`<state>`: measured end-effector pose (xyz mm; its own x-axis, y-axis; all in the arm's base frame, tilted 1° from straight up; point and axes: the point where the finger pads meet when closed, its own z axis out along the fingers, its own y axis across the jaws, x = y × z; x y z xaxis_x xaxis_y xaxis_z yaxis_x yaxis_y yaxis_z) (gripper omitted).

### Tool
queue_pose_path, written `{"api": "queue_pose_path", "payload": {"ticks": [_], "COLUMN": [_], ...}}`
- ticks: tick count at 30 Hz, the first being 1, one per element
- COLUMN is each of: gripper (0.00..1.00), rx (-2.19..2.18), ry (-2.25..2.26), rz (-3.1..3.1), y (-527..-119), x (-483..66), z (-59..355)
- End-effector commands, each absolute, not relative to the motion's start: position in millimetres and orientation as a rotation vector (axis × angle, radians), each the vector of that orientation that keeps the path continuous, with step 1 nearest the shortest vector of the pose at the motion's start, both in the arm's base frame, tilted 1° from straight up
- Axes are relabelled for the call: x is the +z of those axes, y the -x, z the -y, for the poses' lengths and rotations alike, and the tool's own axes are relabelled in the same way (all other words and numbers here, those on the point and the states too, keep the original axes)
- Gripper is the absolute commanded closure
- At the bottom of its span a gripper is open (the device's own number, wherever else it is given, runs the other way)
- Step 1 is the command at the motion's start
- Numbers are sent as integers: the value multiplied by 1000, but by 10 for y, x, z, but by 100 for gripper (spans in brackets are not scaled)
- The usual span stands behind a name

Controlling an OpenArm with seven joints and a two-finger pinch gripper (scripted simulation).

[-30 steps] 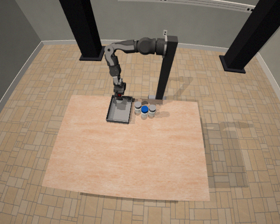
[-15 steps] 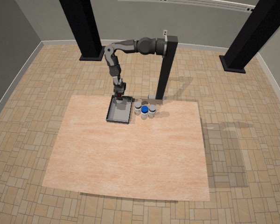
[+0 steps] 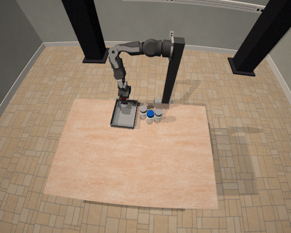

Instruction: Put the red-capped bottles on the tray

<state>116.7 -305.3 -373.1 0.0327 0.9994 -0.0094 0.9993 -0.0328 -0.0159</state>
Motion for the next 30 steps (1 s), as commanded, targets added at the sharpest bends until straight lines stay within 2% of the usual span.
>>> {"api": "queue_pose_path", "payload": {"ticks": [1,30], "gripper": [48,48], "rx": [26,21], "ry": [2256,2256], "rz": [2182,2184], "y": [-1173,-1174], "x": [-3726,-3621], "z": [3056,3056]}}
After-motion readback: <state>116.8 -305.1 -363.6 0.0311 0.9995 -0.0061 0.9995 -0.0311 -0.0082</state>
